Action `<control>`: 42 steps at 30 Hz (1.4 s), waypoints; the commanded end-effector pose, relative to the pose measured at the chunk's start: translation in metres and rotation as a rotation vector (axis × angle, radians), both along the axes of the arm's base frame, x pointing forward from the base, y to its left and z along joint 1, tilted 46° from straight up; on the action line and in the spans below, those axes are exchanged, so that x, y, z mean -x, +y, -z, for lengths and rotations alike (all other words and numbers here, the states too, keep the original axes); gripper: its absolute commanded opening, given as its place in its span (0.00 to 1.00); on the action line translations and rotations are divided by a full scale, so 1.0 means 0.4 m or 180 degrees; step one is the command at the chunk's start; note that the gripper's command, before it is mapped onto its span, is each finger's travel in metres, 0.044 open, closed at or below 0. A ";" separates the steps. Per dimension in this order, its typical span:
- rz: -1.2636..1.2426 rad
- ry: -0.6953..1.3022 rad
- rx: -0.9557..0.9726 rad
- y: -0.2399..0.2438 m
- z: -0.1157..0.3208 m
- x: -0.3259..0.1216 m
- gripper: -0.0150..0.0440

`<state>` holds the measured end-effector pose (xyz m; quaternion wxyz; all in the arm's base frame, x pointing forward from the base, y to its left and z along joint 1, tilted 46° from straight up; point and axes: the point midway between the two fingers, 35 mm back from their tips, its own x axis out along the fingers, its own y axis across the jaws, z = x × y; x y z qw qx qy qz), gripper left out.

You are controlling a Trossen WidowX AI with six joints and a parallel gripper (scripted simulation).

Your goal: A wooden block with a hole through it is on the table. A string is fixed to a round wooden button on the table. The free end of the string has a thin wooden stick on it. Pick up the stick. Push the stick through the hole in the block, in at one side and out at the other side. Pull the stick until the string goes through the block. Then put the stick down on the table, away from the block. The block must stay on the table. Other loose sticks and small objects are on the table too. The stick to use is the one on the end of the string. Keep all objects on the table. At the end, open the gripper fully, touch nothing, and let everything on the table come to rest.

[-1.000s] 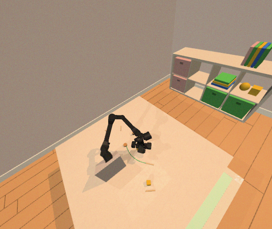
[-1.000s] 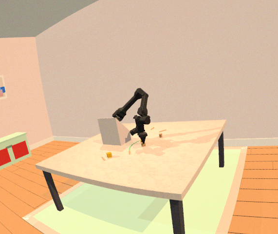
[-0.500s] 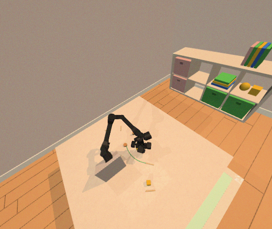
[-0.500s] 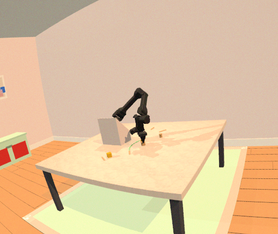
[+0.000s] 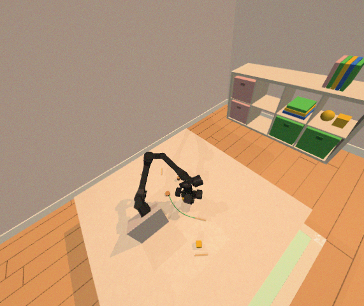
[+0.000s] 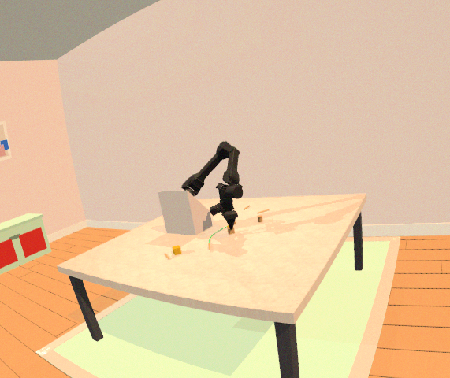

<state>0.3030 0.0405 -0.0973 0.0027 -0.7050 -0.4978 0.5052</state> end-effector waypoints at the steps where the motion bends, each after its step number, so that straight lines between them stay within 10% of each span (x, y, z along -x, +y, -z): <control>1: -0.0126 0.0057 0.0145 0.008 -0.005 -0.015 0.25; 42: -0.1060 0.0931 0.1397 0.083 -0.023 -0.074 0.25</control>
